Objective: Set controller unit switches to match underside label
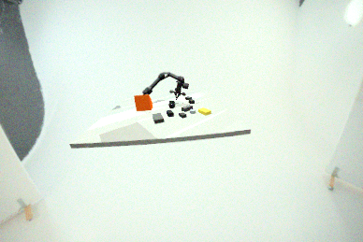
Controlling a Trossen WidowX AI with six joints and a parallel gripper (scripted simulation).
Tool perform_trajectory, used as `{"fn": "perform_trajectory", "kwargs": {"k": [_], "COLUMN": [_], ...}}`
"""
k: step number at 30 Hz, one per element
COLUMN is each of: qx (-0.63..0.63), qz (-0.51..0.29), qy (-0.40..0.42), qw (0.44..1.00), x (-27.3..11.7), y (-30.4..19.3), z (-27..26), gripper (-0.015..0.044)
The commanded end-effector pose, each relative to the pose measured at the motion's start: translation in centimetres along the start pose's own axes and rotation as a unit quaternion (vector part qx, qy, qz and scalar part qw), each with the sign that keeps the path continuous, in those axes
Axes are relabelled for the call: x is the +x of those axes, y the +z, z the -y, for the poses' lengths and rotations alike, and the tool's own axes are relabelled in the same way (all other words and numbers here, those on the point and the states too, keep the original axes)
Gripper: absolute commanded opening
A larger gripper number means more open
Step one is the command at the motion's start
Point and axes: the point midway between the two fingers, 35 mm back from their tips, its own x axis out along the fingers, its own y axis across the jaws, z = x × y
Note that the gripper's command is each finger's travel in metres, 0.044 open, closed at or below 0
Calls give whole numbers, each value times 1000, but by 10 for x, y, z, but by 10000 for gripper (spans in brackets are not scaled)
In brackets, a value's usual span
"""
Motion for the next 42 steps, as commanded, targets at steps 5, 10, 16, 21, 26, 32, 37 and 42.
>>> {"fn": "perform_trajectory", "kwargs": {"k": [5,10,16,21,26,32,37,42], "qx": [-5,-5,-5,-5,-6,-6,-6,-6], "qz": [5,5,5,5,5,6,6,6], "qy": [1,1,1,1,1,1,2,2], "qw": [1000,1000,1000,1000,1000,1000,1000,1000], "x": [11,18,28,35,43,51,52,52], "y": [2,2,2,2,2,3,3,3], "z": [4,7,10,12,14,16,15,13], "gripper": [0,0,0,0,0,0,0,0]}}
